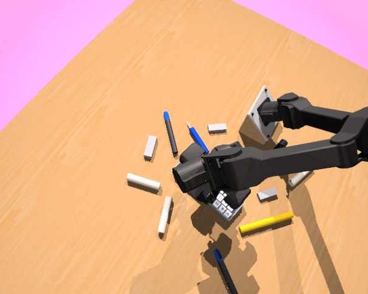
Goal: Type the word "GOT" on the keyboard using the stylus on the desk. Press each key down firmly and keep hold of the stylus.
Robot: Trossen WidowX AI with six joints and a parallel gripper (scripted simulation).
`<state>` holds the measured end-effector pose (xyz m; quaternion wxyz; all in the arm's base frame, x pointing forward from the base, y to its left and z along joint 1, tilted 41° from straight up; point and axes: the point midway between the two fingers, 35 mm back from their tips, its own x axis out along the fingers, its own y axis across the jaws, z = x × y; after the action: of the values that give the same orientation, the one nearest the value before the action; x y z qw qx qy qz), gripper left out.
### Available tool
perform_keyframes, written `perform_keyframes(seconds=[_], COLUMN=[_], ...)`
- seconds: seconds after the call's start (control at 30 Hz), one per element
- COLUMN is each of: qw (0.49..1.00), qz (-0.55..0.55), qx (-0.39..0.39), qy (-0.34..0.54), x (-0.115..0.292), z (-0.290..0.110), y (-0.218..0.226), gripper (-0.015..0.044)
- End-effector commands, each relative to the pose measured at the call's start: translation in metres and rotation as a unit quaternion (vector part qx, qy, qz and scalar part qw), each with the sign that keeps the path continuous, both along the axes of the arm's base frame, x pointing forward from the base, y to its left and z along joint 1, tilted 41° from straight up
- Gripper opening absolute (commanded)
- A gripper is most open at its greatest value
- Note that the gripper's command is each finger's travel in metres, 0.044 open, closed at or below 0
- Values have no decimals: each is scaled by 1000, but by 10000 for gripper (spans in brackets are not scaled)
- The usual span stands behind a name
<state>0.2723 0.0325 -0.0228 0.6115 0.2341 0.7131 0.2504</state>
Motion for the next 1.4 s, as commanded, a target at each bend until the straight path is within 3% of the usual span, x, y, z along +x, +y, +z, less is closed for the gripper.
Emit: perform_keyframes(seconds=[0.0,0.13,0.7,0.9,1.37], qw=[1000,1000,1000,1000,1000], qz=[-1,-1,-1,-1,-1], qx=[-4,-4,-4,-3,-4], qy=[-4,-4,-4,-3,-3], x=[3,0,0,-30,-31], z=[-15,-43,-43,-22,-20], y=[-21,-54,-54,-35,-32], gripper=[0,0,0,0,0])
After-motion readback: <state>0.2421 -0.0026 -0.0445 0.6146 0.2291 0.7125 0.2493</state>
